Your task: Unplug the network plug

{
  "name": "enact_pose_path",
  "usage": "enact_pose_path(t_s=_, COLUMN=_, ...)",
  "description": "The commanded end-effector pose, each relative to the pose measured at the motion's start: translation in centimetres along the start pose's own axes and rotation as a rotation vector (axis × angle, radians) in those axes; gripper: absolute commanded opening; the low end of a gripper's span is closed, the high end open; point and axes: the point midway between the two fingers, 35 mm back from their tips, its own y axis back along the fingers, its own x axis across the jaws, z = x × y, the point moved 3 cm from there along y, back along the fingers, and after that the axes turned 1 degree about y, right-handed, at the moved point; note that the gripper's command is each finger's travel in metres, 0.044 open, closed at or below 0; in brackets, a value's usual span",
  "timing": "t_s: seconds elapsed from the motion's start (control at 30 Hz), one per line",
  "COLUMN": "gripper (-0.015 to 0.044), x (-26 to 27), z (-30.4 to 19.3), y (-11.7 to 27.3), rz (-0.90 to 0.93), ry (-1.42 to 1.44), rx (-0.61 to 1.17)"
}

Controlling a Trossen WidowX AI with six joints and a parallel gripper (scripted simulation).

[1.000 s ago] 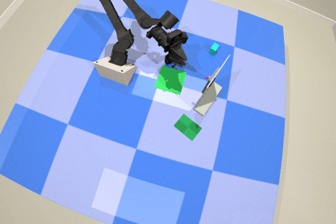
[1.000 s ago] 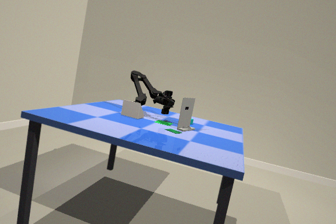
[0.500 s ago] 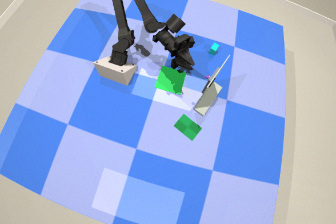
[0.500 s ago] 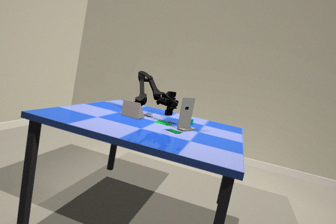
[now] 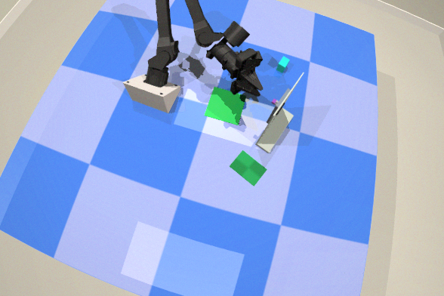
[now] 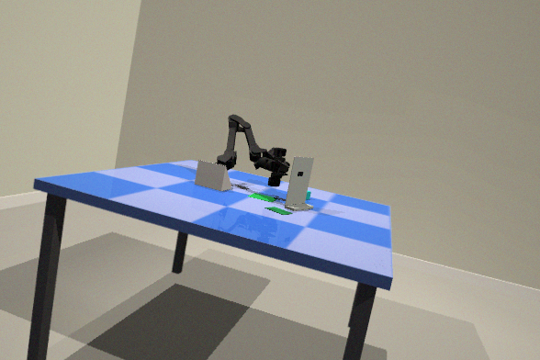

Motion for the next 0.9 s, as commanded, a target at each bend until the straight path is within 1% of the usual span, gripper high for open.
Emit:
enact_pose_path(t_s=0.0, gripper=0.0156, x=-0.2, z=0.3, y=-0.4, rz=-0.002, ry=0.002, rx=-0.007)
enact_pose_path(t_s=0.87, gripper=0.0156, x=-0.2, z=1.2, y=-3.0, rz=-0.003, ry=0.001, rx=-0.008)
